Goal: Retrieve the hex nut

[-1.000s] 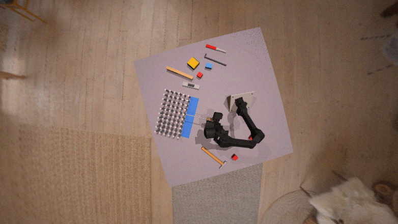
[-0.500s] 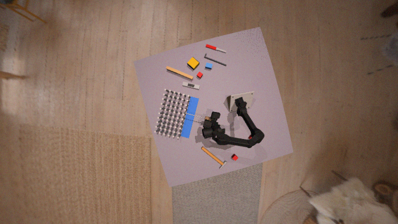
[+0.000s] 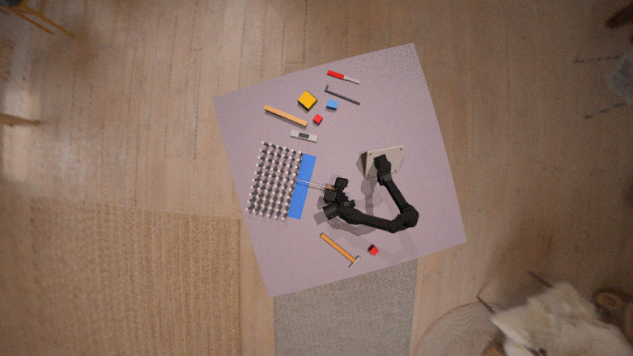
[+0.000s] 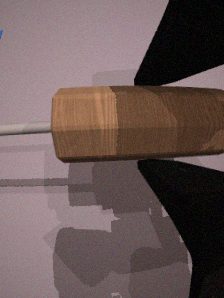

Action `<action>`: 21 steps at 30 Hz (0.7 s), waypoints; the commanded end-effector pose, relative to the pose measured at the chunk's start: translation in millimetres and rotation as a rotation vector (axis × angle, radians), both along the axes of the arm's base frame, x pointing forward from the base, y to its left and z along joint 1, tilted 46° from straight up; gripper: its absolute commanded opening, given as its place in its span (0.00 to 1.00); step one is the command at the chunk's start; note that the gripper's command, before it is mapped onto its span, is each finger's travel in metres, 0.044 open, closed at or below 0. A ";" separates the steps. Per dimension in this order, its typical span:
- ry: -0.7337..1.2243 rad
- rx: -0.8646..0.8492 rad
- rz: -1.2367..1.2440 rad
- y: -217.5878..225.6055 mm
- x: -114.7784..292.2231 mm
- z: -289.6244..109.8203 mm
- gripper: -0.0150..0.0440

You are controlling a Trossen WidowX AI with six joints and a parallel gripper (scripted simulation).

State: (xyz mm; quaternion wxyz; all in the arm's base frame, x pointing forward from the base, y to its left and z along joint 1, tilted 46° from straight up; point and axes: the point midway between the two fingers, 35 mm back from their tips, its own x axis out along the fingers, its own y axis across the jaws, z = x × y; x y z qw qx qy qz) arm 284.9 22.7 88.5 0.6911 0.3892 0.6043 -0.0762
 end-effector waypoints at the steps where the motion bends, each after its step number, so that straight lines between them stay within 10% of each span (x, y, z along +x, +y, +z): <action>1: 0.002 0.003 -0.009 16.9 -2.1 -16.3 0.25; 21: 0.000 0.004 -0.009 14.5 5.0 -19.9 0.25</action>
